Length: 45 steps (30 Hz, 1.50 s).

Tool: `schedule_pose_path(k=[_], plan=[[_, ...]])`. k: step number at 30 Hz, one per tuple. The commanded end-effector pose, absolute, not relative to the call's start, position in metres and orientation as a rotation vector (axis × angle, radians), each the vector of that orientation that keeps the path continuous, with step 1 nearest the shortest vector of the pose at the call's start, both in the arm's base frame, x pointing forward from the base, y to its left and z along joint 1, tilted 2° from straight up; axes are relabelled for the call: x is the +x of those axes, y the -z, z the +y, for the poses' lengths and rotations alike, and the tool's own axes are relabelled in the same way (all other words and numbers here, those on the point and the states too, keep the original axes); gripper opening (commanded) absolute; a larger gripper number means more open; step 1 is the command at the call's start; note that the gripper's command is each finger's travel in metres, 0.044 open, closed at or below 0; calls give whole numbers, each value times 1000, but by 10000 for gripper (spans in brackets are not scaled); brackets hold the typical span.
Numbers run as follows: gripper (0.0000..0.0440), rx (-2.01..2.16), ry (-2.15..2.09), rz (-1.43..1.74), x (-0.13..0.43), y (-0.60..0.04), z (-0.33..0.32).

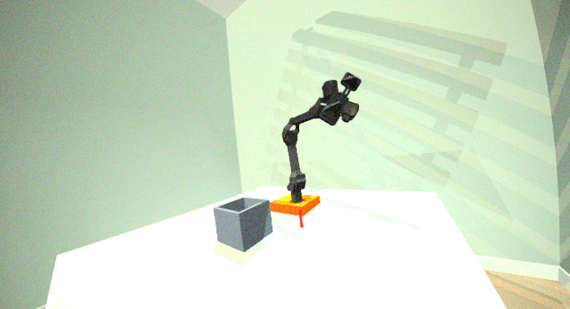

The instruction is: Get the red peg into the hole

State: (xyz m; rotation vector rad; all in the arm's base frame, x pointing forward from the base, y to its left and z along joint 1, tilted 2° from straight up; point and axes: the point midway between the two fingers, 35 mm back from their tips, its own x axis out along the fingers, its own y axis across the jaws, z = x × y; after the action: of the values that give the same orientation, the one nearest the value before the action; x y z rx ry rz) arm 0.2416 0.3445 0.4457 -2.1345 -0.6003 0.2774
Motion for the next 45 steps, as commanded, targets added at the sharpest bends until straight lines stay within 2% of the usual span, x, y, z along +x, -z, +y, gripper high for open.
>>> schedule_pose_path(k=[1, 23, 45], plan=[[440, -2027, -321, -512, 257, -434, 334], [440, -1376, -408, -45, 323, -378, 265], [440, -691, -346, 362, 347, -316, 197]])
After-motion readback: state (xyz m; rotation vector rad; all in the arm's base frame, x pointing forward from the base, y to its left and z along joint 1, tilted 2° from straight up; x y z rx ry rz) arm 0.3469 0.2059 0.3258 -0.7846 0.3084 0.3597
